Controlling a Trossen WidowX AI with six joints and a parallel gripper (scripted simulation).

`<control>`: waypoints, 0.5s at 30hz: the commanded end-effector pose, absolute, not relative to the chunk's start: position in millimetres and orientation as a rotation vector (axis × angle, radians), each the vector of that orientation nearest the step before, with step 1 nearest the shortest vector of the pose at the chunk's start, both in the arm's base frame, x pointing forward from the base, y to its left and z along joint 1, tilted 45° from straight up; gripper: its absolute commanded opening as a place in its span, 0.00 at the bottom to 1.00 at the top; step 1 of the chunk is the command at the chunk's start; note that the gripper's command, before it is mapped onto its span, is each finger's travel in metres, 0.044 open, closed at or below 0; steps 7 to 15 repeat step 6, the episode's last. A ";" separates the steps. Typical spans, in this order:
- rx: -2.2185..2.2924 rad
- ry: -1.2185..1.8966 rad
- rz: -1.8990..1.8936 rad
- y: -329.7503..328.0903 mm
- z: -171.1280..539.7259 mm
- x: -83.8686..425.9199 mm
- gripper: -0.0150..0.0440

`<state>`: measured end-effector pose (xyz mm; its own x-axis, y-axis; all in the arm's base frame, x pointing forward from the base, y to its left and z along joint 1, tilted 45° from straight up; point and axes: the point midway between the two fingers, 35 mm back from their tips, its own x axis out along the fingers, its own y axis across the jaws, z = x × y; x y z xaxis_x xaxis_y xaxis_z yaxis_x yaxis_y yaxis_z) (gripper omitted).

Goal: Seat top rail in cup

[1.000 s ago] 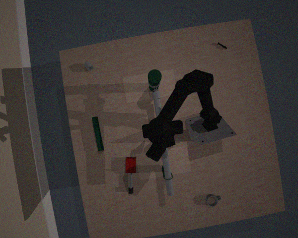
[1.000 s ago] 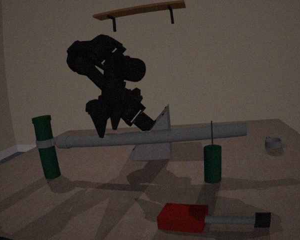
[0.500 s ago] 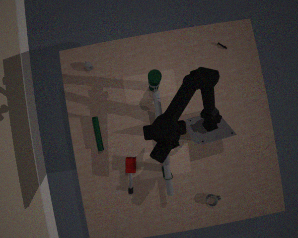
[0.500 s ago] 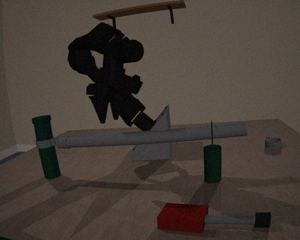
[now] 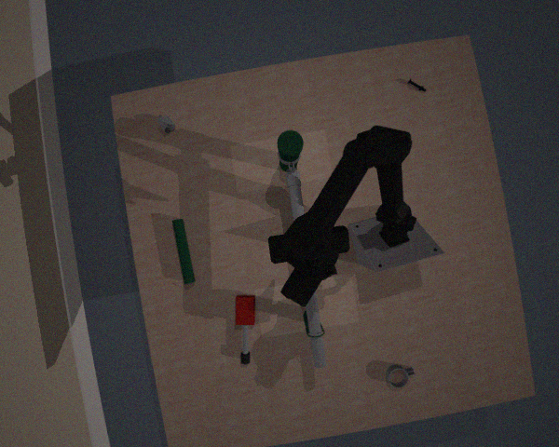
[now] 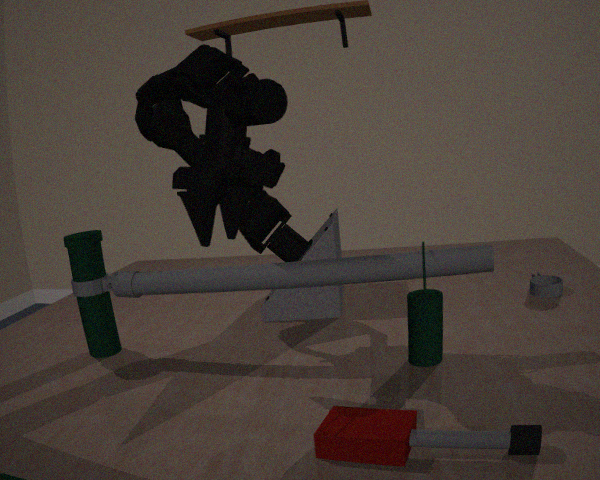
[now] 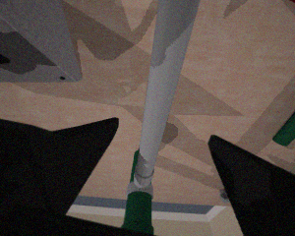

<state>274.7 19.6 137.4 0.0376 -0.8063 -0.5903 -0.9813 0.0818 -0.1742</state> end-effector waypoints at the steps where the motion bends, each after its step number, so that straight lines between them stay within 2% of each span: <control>1: -1.760 1.812 0.415 19.9 137.5 273.7 1.00; 15: -1.760 1.812 0.415 19.9 137.5 273.7 1.00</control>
